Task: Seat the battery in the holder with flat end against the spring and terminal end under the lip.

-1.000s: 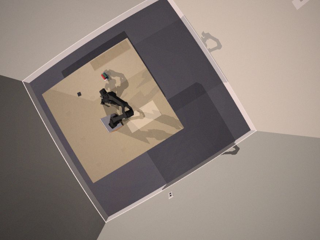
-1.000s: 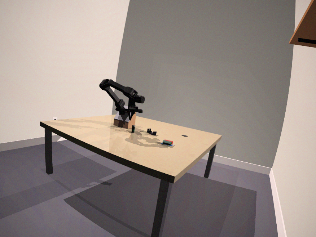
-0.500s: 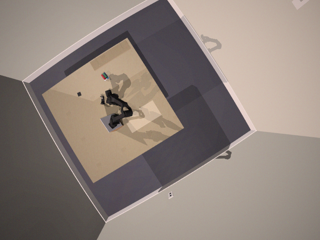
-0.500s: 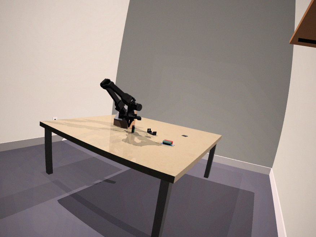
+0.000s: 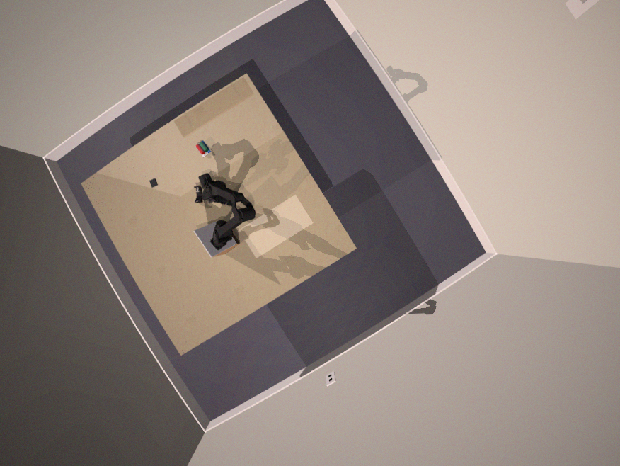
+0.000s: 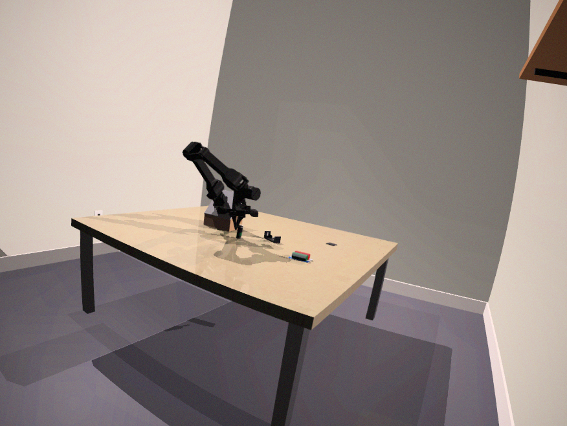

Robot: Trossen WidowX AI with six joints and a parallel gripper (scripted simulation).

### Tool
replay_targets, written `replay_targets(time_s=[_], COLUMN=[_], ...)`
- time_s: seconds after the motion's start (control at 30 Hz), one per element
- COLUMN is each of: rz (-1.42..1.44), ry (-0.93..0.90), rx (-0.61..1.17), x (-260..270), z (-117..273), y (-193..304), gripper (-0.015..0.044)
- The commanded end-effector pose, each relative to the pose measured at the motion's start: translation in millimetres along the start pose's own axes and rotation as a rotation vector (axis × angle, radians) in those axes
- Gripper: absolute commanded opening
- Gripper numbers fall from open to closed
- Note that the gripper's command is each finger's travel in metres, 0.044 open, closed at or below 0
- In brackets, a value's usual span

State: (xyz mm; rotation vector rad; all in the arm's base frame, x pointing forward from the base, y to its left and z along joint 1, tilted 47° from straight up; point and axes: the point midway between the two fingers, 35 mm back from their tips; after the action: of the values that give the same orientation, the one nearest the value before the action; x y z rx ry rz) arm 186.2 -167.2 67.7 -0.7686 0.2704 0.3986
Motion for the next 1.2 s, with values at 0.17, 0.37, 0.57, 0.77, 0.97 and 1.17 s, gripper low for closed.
replay_targets(time_s=[0.17, 0.37, 0.57, 0.77, 0.97, 1.17], rz=[-0.006, -0.006, -0.006, -0.001, -0.003, -0.006], ry=[0.001, 0.001, 0.001, -0.001, -0.004, 0.000], rx=[-0.004, -0.004, -0.005, 0.000, 0.005, -0.004], x=[13.9, 23.3, 32.4, 35.5, 43.0, 42.7], z=[0.0, 0.0, -0.1, 4.2, 46.0, 79.8], y=[0.9, 3.0, 5.4, 7.5, 8.5, 9.3], gripper=[0.0000, 0.0000, 0.0000, 0.0000, 0.0000, 0.0000])
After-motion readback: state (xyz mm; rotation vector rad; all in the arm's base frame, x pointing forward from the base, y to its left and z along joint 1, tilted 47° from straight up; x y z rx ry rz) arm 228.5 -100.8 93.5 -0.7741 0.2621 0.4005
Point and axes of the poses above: the point midway between the two fingers, 35 mm back from their tips, its own z axis back along the fingers, its own x axis across the jaws, y = z × x, and after that the axes turned 10 degrees about -z, right-handed
